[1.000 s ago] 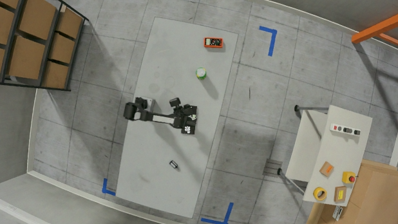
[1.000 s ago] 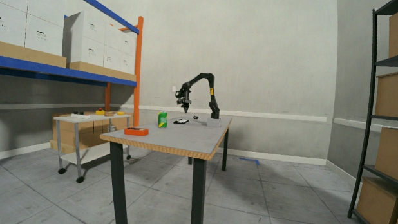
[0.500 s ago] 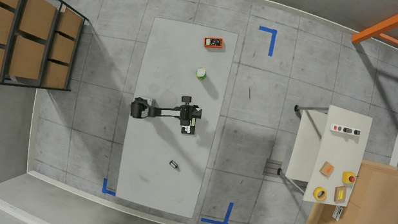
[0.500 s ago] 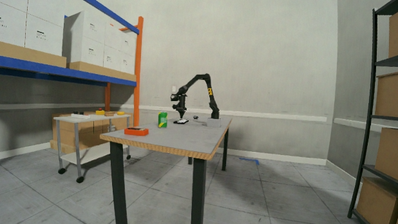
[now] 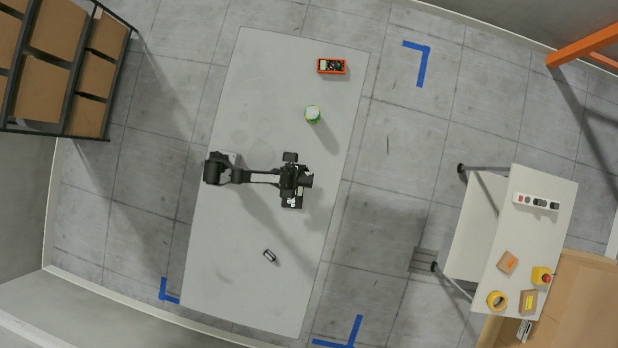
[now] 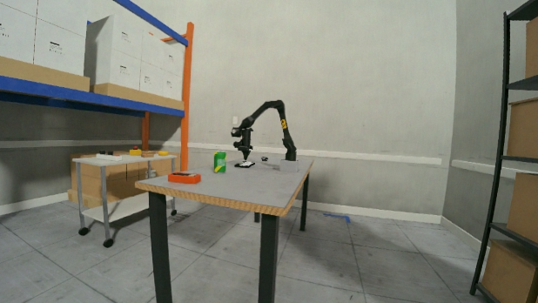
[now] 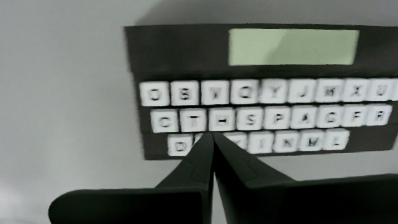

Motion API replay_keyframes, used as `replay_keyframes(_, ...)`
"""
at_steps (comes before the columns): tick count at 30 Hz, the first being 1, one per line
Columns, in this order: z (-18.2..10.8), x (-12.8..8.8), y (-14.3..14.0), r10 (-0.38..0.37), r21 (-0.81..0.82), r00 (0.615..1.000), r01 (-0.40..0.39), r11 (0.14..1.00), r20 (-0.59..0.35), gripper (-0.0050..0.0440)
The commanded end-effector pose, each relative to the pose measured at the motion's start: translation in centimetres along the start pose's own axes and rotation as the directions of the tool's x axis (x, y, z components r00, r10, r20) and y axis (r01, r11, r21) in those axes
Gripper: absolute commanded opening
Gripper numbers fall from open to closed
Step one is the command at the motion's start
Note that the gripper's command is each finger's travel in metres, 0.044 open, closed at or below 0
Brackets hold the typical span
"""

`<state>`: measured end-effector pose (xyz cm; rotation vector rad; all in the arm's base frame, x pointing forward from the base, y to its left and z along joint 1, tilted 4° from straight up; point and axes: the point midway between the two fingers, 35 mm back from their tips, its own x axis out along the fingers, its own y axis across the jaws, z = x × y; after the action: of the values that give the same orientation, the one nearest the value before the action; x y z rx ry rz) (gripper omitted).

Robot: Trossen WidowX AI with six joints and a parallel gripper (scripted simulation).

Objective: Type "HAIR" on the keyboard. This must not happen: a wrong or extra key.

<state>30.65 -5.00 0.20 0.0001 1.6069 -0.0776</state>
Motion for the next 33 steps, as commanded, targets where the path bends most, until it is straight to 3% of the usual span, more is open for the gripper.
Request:
replay_keyframes(1,0.6,-0.5,-4.1,-0.011,0.012,1.0,0.01,1.0,0.017,-0.005)
replay_keyframes(14,0.5,-0.4,-5.4,-0.007,0.011,1.0,0.007,1.0,0.017,-0.005)
replay_keyframes(20,0.4,-0.5,-11.1,-0.012,0.012,1.0,0.012,1.0,0.016,-0.005)
replay_keyframes(33,0.0,-0.3,-11.5,-0.008,0.011,1.0,0.008,1.0,0.01,-0.005)
